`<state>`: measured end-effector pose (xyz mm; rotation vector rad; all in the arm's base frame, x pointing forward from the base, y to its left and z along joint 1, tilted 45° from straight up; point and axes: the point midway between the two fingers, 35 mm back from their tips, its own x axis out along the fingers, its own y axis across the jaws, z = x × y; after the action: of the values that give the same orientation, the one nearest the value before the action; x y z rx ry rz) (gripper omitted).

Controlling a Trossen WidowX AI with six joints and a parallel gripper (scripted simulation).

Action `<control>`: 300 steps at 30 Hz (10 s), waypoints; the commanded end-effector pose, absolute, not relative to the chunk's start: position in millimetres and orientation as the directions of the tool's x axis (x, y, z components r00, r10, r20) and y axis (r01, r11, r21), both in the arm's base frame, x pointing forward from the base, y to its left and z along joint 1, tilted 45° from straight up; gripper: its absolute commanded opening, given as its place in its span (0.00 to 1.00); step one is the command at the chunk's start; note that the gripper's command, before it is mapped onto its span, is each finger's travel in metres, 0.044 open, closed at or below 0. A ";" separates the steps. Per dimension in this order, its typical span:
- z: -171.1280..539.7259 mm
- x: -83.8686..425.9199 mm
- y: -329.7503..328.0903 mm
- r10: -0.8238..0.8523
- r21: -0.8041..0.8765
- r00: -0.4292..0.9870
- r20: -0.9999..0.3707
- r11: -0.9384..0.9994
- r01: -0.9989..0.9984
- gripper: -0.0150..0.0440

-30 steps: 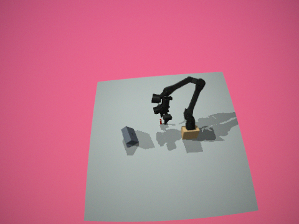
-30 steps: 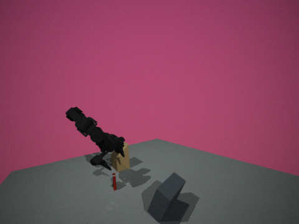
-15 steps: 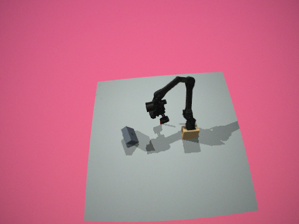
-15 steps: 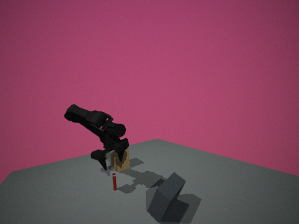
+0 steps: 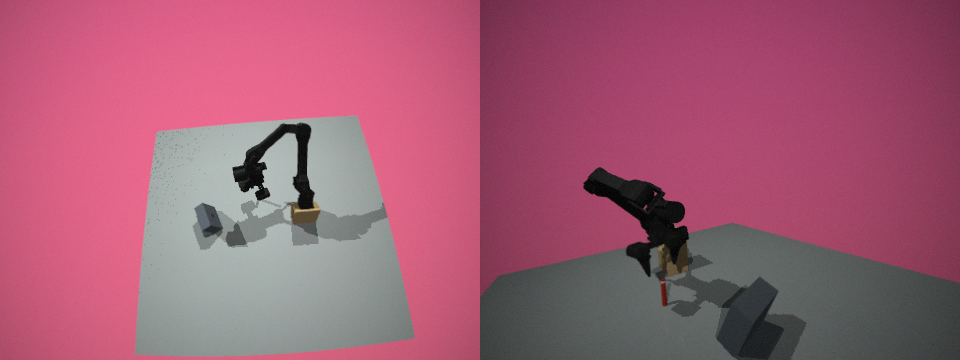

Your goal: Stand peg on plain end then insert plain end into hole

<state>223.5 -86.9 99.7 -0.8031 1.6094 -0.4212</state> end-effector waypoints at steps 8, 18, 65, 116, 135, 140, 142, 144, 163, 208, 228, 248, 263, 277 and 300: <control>88.1 222.2 -98.4 -0.704 -0.675 -0.037 -0.709 0.693 -0.253 1.00; 76.0 222.7 -109.7 -0.703 -0.674 -0.037 -0.711 0.695 -0.253 1.00; 51.5 220.3 -135.9 -0.704 -0.676 -0.035 -0.710 0.694 -0.247 0.26; 76.8 240.7 -73.1 -0.620 -0.607 0.041 -0.783 0.749 -0.264 0.25; 57.5 253.0 -69.6 -0.549 -0.560 0.127 -0.826 0.778 -0.285 0.25; 53.3 256.4 -68.7 -0.530 -0.550 0.152 -0.834 0.782 -0.292 0.25; 51.6 257.8 -68.3 -0.523 -0.547 0.163 -0.837 0.783 -0.295 0.25; 50.1 259.2 -68.0 -0.515 -0.543 0.173 -0.839 0.785 -0.298 0.25; 37.9 272.7 -64.9 -0.447 -0.522 0.278 -0.850 0.786 -0.332 0.25; 29.0 302.1 -59.2 -0.303 -0.562 0.544 -0.783 0.718 -0.409 0.25; 33.7 311.8 -57.2 -0.247 -0.622 0.657 -0.712 0.657 -0.426 0.25; 40.4 319.4 -55.8 -0.206 -0.683 0.741 -0.640 0.595 -0.424 0.25; 39.5 333.8 -56.3 -0.192 -0.708 0.769 -0.610 0.569 -0.419 0.25; 37.8 346.1 -57.0 -0.179 -0.731 0.794 -0.581 0.544 -0.412 0.25; 33.4 361.9 -58.6 -0.159 -0.766 0.829 -0.536 0.505 -0.398 0.25</control>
<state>360.2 -58.8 33.7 -1.0401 0.6127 0.1511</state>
